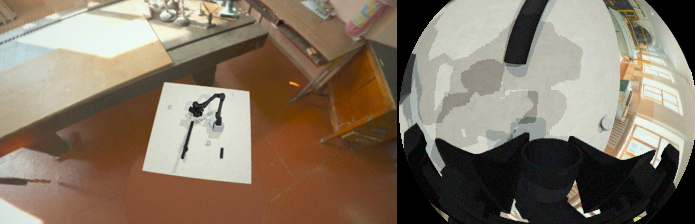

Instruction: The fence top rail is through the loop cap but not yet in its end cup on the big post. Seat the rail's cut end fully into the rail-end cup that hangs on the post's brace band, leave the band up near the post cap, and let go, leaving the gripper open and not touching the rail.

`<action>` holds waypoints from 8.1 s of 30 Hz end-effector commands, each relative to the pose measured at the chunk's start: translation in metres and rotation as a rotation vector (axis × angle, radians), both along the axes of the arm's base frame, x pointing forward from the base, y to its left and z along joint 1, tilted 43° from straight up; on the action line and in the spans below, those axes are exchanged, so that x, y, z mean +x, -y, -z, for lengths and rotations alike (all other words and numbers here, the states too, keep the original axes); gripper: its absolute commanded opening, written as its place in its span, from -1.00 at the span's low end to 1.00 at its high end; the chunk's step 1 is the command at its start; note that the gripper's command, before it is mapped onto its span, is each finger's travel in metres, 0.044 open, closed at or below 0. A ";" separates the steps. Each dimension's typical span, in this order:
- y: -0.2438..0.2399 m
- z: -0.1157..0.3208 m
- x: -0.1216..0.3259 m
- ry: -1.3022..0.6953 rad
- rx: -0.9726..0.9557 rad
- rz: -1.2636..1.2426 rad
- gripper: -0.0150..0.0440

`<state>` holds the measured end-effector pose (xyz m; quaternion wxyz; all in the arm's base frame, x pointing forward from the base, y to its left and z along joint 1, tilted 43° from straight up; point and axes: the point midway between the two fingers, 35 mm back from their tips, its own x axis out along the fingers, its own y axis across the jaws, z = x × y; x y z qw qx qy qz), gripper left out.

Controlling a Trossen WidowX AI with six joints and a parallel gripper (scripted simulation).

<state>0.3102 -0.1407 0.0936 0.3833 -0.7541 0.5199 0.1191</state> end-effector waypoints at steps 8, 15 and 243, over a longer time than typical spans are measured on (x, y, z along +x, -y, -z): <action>-0.001 0.000 -0.001 -0.009 0.002 -0.011 -0.49; 0.000 0.000 -0.001 -0.010 0.001 -0.012 -0.49; -0.127 0.110 0.039 -0.388 -0.133 0.427 -0.49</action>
